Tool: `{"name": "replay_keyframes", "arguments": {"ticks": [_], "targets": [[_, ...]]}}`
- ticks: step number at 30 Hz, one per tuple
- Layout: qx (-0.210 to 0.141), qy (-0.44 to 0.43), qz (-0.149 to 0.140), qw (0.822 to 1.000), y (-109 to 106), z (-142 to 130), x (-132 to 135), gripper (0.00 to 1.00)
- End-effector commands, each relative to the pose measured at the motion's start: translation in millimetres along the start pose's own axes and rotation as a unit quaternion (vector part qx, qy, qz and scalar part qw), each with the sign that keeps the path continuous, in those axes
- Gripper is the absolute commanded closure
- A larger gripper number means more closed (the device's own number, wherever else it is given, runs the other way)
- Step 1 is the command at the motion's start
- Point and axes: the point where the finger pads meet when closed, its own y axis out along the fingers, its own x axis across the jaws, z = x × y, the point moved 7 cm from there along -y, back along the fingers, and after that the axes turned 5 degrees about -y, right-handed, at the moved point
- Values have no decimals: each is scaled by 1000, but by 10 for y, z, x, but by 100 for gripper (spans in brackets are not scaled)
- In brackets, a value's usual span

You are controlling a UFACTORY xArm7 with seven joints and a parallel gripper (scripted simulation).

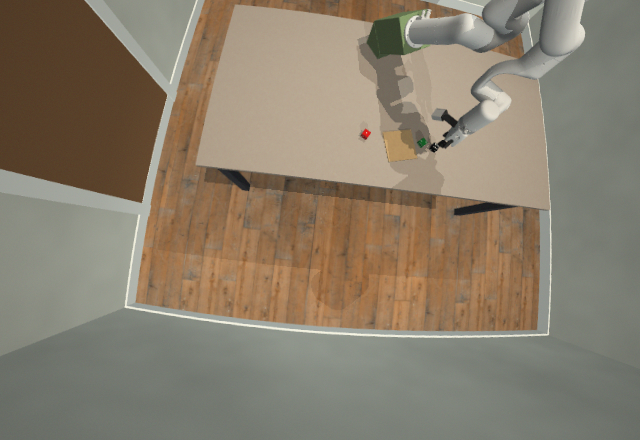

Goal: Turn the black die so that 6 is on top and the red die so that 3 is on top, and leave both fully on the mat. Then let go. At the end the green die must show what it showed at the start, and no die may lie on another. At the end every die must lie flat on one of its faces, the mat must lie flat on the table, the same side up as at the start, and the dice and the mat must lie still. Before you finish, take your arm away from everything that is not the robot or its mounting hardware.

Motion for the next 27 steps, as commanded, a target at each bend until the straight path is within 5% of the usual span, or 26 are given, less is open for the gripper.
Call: {"name": "replay_keyframes", "arguments": {"ticks": [1, 27], "targets": [[-1, 0, 1, 1000, -1, -6, -6, 53], [-1, 0, 1, 1000, 276, -9, -7, 53]]}}
